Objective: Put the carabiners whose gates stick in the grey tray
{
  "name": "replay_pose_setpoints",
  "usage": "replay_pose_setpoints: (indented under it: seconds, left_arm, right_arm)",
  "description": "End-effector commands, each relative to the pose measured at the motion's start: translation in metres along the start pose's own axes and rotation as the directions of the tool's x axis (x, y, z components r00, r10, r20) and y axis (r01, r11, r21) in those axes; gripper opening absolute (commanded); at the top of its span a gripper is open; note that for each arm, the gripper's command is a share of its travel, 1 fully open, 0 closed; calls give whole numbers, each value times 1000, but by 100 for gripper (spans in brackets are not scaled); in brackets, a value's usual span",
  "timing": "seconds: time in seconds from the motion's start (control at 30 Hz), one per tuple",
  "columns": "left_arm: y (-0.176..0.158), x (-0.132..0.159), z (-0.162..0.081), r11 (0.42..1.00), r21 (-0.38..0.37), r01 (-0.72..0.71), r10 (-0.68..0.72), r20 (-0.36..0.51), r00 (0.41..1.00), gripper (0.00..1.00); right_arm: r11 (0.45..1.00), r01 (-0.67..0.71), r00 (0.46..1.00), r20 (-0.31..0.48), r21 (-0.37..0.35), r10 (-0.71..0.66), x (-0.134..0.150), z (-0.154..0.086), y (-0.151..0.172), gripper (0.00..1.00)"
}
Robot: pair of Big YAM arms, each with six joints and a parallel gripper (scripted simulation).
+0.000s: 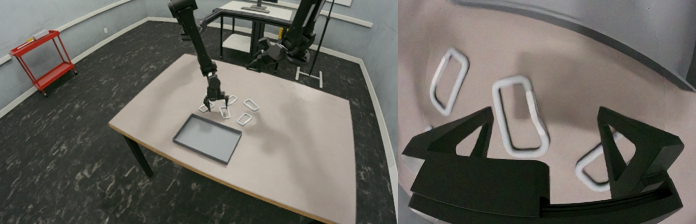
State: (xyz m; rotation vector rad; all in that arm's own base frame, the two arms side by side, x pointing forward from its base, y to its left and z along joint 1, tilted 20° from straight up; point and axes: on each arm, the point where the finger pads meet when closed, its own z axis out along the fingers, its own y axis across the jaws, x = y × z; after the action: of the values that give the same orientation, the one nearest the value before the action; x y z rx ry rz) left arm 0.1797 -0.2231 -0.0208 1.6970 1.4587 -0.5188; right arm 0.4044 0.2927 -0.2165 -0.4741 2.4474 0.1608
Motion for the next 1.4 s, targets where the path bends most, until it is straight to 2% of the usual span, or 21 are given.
replay_pose_setpoints:
  seconds: [0.0, 0.2, 0.33, 0.43, 0.5, 0.6, 0.7, 0.77, 1.17, 1.23, 1.3, 1.37]
  left_arm:
    - [0, -1, 0, 1000, 0, -9, 9, 4, 1000, 100]
    - [0, -1, 0, 1000, 0, -9, 9, 4, 1000, 100]
    - [0, -1, 0, 1000, 0, -9, 9, 4, 1000, 100]
    - [0, -1, 0, 1000, 0, -9, 9, 4, 1000, 100]
    - [0, -1, 0, 1000, 0, -9, 9, 4, 1000, 100]
    - [0, -1, 0, 1000, 0, -9, 9, 4, 1000, 100]
    - [0, -1, 0, 1000, 0, -9, 9, 4, 1000, 100]
    - [0, -1, 0, 1000, 0, -9, 9, 4, 1000, 100]
    - [0, -1, 0, 1000, 0, -9, 9, 4, 1000, 100]
    - [0, -1, 0, 1000, 0, -9, 9, 4, 1000, 100]
    - [0, -1, 0, 1000, 0, -9, 9, 4, 1000, 100]
    - [0, -1, 0, 1000, 0, -9, 9, 4, 1000, 100]
  right_arm:
    - [968, 246, 968, 67, -41, -243, 16, -1, 12, 100]
    - [896, 443, 887, 160, -27, -433, 27, -9, 8, 100]
    - [877, 481, 857, 216, -9, -468, 30, -28, -4, 100]
    - [889, 459, 871, 202, -9, -448, 36, -31, -12, 100]
    - [914, 405, 902, 155, 19, -403, 50, -34, -39, 100]
    - [953, 298, 941, 150, 58, -303, 53, -37, -72, 100]
    - [925, 373, 911, 158, 75, -380, 53, -40, -76, 100]
    - [915, 397, 899, 169, 71, -403, 54, -43, -71, 100]
    - [925, 373, 906, 184, 72, -380, 47, -45, -71, 100]
    - [931, 362, 915, 169, 54, -365, 49, -43, -64, 79]
    - [942, 332, 926, 174, 51, -336, 38, -37, -60, 79]
    - [955, 295, 939, 180, 26, -294, 31, -35, -43, 79]
